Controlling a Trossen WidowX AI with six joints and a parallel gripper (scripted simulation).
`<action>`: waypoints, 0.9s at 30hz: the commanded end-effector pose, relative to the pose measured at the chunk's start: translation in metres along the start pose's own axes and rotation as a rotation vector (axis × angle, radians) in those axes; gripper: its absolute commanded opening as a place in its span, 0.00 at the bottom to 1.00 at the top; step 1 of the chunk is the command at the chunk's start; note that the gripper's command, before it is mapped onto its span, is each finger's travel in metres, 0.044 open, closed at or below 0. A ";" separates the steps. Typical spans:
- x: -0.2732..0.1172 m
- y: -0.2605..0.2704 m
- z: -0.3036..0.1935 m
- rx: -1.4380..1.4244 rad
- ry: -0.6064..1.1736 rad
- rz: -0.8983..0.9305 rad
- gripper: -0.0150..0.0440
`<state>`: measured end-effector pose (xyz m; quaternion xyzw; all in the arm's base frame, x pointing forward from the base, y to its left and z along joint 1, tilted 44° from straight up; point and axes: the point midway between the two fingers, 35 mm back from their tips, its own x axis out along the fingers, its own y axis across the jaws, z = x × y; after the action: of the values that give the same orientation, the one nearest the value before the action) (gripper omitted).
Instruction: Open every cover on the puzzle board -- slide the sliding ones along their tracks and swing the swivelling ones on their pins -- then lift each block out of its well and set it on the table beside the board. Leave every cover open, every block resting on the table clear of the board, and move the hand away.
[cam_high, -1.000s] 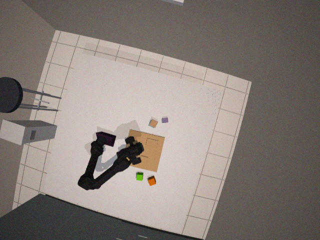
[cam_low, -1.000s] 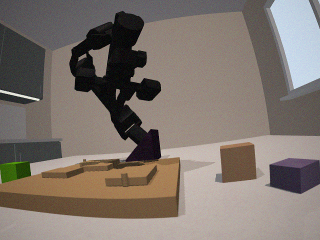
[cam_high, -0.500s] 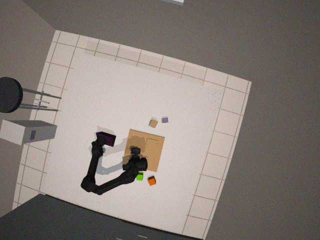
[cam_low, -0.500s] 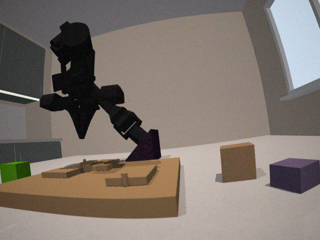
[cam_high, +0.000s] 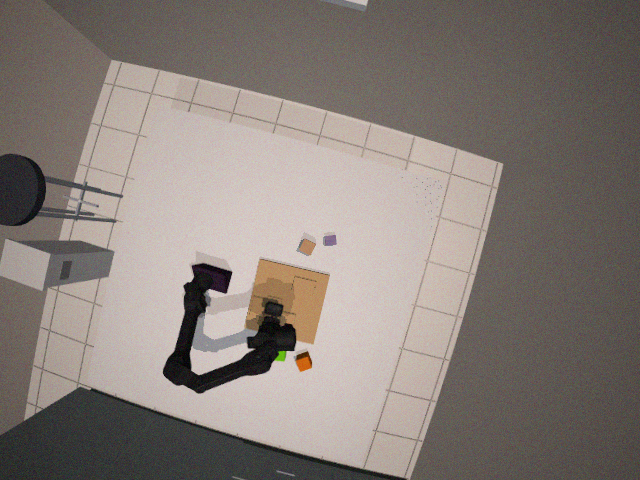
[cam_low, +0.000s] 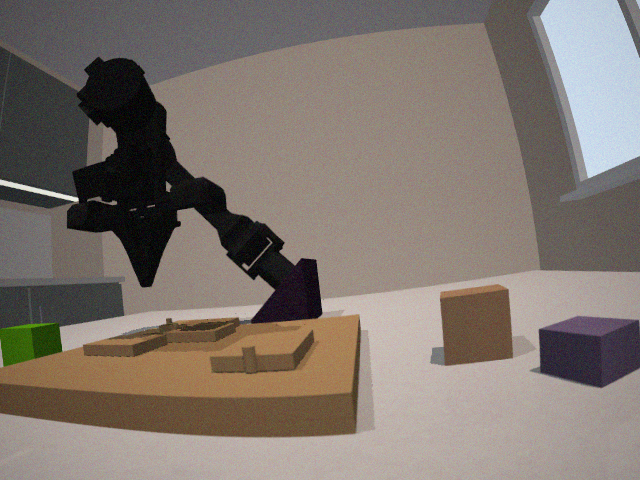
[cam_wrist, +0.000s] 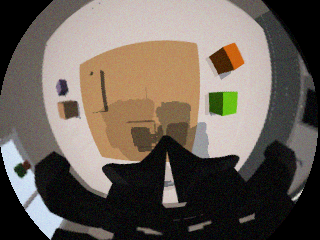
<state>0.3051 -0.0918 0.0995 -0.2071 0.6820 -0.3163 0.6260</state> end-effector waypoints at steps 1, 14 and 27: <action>-0.001 -0.001 0.000 0.008 0.001 0.004 0.25; -0.001 -0.001 0.000 0.008 0.001 0.004 0.25; 0.010 0.000 0.001 0.008 0.000 0.004 0.25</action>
<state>0.3071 -0.0961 0.0970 -0.2019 0.6783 -0.3191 0.6304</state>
